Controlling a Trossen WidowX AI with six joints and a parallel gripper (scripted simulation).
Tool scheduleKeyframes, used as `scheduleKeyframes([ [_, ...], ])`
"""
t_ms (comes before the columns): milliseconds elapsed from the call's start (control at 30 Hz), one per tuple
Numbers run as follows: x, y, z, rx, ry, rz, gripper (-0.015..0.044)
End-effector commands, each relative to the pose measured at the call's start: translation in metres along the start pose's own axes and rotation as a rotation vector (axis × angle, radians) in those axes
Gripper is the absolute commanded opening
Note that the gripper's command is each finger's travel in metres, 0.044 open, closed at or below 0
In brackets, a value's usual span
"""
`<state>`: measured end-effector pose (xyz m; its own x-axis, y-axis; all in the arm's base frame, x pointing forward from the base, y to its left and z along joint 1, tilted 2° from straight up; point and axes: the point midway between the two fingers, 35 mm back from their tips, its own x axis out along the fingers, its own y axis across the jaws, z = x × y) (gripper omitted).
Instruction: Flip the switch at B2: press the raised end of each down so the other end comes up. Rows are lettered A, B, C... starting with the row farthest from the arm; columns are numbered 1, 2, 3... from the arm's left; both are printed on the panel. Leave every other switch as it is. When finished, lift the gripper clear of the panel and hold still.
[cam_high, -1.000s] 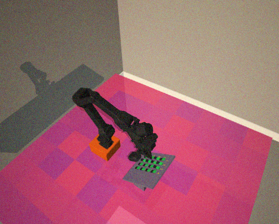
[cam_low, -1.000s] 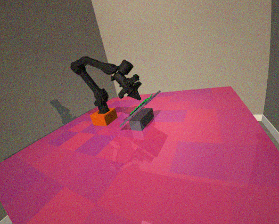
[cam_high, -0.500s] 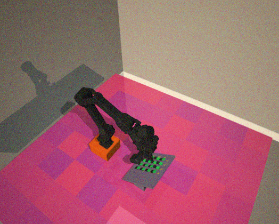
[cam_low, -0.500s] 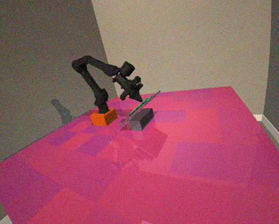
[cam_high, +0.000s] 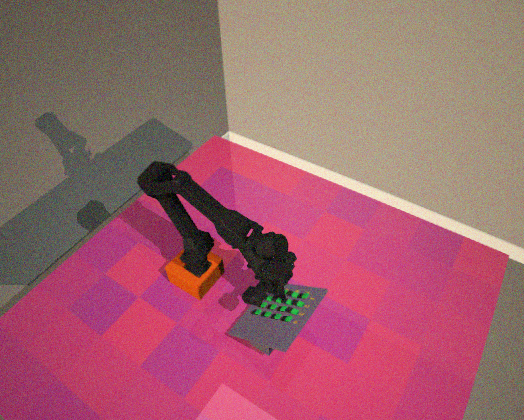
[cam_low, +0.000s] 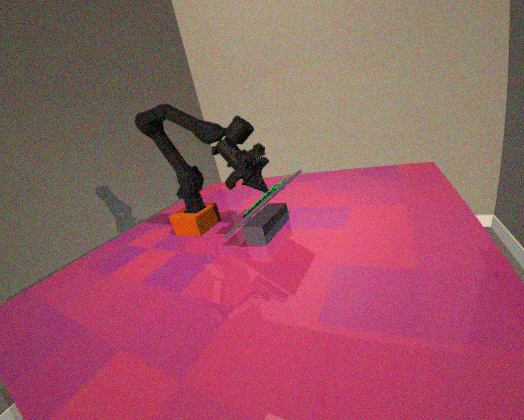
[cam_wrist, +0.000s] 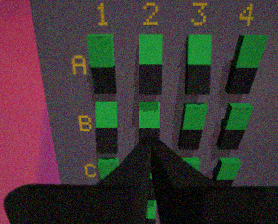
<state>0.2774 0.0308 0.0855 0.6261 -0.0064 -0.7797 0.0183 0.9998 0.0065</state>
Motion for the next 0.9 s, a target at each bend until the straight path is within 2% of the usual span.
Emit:
scheduleKeyframes([
  [0, 0.0008, 0.0003, -0.0013, -0.004, 0.003, 0.003, 0.0],
  [867, 0.0033, 0.0003, -0.0014, -0.004, 0.003, 0.003, 0.0],
])
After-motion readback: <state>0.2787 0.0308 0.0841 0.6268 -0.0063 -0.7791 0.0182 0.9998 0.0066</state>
